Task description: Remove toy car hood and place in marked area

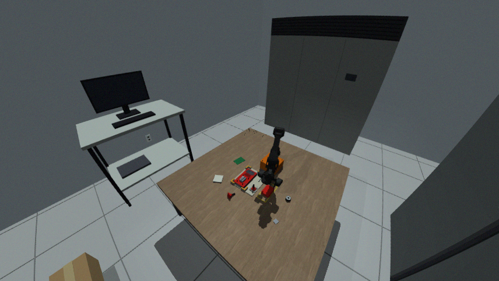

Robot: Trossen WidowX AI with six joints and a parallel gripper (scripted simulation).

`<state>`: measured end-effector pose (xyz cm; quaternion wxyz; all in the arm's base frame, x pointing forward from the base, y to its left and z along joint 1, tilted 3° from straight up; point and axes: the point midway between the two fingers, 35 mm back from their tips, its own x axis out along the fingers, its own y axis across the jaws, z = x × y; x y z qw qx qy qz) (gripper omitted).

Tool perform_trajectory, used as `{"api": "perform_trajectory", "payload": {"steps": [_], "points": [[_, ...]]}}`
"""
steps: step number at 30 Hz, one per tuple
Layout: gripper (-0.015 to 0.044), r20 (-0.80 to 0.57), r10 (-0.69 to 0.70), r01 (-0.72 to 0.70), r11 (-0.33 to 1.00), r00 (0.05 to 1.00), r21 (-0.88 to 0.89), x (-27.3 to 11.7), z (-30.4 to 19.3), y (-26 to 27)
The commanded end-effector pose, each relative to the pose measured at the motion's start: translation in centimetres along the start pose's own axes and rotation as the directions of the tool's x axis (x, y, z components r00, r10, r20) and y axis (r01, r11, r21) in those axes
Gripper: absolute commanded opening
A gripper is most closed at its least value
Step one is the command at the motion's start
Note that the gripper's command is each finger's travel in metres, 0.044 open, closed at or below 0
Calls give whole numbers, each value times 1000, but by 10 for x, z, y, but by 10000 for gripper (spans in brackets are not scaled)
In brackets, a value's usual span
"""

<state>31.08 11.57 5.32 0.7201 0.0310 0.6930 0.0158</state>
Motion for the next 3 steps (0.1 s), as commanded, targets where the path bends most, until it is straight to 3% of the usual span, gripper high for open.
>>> {"api": "perform_trajectory", "payload": {"steps": [1,3], "points": [[440,1,-5,5,1000,1000,-4,0,0,-1],[440,1,-5,5,1000,1000,-4,0,0,-1]]}}
